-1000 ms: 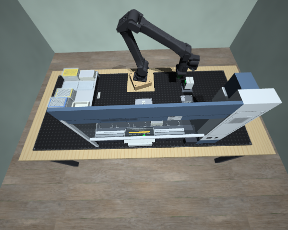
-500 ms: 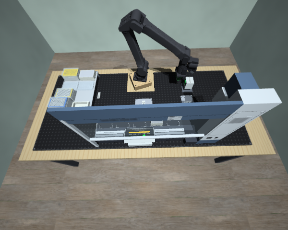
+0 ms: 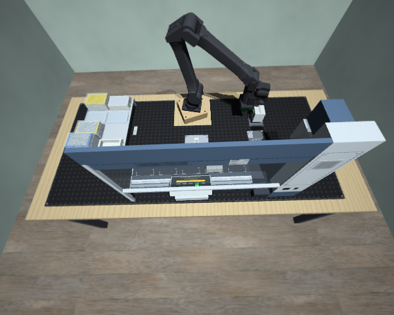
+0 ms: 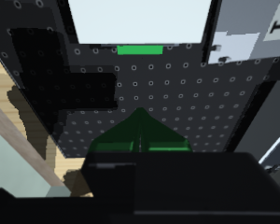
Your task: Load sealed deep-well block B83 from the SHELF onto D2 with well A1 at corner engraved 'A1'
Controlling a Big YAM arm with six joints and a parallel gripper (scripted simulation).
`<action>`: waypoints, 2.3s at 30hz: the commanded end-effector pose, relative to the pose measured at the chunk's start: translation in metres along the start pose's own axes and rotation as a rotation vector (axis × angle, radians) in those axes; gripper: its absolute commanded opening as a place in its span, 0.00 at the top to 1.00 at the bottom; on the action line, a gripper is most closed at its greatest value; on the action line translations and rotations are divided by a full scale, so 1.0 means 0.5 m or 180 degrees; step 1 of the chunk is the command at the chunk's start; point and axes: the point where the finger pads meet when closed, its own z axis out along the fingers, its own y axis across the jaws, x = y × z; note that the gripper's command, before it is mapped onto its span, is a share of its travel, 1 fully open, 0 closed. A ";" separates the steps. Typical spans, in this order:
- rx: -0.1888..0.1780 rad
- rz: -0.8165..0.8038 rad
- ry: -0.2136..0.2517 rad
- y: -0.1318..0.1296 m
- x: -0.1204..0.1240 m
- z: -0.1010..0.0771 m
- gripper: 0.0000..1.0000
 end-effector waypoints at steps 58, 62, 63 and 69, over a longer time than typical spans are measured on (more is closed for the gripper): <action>0.0013 0.0012 -0.0169 -0.003 -0.129 -0.019 1.00; 0.0013 0.0012 -0.0169 -0.003 -0.129 -0.019 1.00; 0.0013 0.0012 -0.0169 -0.003 -0.129 -0.019 1.00; 0.0013 0.0012 -0.0169 -0.003 -0.129 -0.019 1.00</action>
